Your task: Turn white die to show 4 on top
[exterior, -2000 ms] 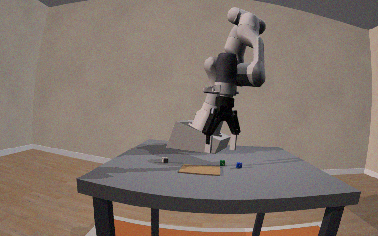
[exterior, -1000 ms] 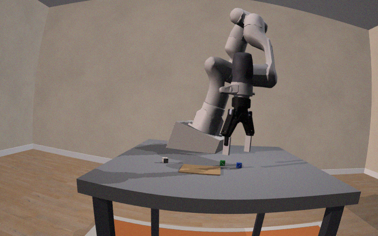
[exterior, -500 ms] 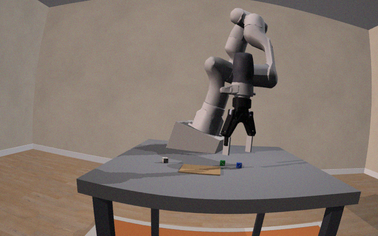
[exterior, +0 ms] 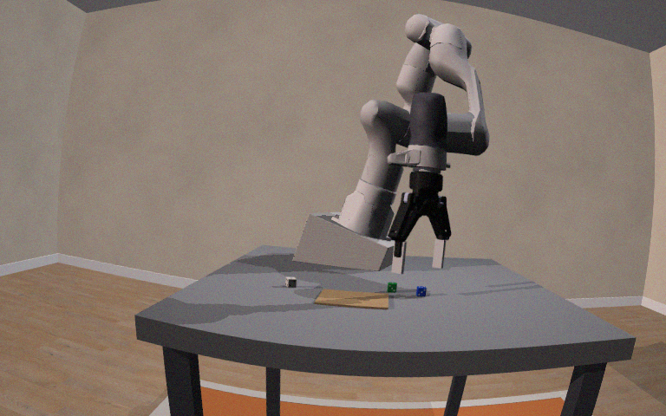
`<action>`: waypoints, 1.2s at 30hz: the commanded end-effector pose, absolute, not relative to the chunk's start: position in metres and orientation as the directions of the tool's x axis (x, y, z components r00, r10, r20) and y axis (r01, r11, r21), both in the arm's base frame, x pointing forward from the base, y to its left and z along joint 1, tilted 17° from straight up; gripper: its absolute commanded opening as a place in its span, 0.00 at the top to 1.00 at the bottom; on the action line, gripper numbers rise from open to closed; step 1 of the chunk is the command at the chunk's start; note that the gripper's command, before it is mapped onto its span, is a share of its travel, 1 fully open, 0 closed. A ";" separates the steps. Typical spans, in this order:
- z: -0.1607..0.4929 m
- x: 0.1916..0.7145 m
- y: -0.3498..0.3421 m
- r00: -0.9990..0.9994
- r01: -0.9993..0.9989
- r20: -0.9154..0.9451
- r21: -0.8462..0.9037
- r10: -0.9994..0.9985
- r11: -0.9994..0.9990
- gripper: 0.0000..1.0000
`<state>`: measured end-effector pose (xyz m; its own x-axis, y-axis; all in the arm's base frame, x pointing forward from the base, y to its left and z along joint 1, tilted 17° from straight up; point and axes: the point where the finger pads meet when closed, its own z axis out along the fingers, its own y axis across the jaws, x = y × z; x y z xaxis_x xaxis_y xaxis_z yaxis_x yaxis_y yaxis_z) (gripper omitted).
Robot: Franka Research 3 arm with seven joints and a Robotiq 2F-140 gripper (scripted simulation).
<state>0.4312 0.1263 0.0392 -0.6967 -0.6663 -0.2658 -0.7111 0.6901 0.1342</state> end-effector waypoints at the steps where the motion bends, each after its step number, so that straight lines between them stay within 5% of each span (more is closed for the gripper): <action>1: 0.038 0.430 0.127 -0.701 -0.708 -0.262 0.138 -0.663 0.693 0.00; 36: 0.130 0.422 0.100 -0.701 -0.708 -0.262 0.138 -0.663 0.693 0.00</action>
